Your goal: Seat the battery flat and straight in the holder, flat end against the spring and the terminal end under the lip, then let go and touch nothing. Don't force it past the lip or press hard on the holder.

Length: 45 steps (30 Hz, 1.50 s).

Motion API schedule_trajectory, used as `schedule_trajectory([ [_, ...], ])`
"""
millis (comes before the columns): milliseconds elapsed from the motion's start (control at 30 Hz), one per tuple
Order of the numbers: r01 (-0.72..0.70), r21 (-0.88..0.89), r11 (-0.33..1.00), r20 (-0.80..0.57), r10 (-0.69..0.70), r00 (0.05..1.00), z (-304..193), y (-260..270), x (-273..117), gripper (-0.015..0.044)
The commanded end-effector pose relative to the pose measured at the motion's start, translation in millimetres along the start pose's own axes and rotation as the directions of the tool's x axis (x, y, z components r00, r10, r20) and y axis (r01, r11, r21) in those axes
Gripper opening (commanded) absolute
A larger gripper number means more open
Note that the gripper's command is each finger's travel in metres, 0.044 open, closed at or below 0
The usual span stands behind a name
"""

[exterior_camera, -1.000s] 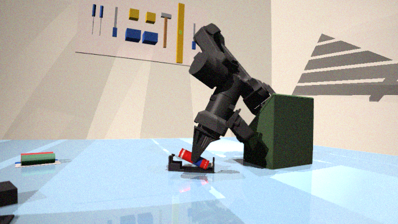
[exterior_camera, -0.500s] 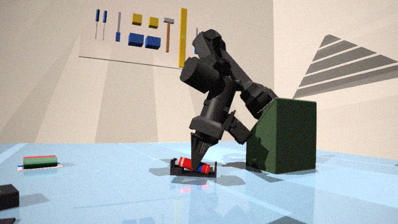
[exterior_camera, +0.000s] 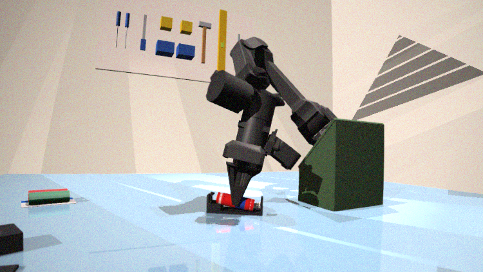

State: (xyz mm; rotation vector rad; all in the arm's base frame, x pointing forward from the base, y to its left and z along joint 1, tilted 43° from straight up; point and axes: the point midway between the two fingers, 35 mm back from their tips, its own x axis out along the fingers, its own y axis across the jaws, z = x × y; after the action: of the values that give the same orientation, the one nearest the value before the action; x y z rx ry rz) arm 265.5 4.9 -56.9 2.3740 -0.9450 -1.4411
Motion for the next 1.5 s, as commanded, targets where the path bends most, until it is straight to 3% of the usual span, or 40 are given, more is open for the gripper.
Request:
schedule_trajectory([
  [0,0.000,0.010,1.000,0.059,-0.001,0.998,3.2,3.6,2.7,0.0068],
  [1000,0.018,0.029,0.999,0.304,-0.026,0.952,-2.8,9.0,3.9,0.0068],
  [1467,0.035,0.033,0.999,0.315,-0.044,0.948,-2.9,9.4,4.1,0.0068],
])
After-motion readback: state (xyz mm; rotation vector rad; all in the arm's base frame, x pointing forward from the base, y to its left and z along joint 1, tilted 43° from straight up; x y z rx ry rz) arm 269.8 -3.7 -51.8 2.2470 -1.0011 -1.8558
